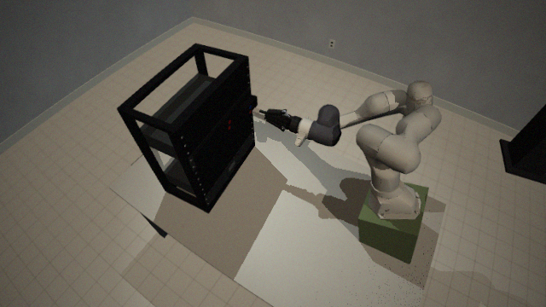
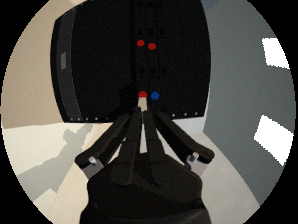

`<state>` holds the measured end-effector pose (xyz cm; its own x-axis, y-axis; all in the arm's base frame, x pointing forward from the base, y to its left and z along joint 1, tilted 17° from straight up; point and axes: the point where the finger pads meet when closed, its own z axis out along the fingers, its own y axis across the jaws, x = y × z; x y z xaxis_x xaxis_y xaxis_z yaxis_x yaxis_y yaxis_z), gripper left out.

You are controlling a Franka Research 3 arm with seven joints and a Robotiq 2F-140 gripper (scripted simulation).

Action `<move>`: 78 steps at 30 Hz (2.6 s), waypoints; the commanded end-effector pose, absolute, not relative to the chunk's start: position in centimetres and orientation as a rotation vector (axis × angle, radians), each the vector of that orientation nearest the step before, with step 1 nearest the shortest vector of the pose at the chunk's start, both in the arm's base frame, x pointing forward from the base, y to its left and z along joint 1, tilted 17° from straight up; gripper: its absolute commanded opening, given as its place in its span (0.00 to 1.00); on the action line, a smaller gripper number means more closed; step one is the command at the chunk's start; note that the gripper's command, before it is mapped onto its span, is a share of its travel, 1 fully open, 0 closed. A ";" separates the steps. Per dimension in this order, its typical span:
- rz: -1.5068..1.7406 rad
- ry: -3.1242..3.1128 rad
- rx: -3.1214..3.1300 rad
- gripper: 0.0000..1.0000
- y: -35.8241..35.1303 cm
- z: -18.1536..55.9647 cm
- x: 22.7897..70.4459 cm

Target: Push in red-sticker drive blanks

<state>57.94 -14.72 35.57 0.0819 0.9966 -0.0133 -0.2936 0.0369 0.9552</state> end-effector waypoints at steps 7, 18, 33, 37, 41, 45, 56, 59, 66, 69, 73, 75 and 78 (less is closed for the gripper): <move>1.259 0.944 1.004 0.00 -14.6 35.5 57.9; 1.259 0.944 1.004 0.00 -14.6 35.5 57.9; 1.259 0.944 1.004 0.00 -14.6 35.5 57.9; 1.259 0.944 1.004 0.00 -14.7 35.7 58.3; 1.259 0.944 1.004 0.00 -14.7 35.8 58.7; 1.259 0.944 1.004 0.00 -14.7 35.9 58.9; 1.259 0.944 1.004 0.00 -14.9 36.1 59.2; 1.259 0.944 1.004 0.00 -14.9 36.1 59.4; 1.259 0.944 1.004 0.00 -15.1 36.3 59.8; 1.259 0.944 1.004 0.00 -15.1 36.3 59.8; 1.259 0.944 1.004 0.00 -15.1 36.3 59.9; 1.259 0.944 1.004 0.00 -15.2 36.4 60.0; 1.259 0.944 1.004 0.00 -15.3 36.5 60.3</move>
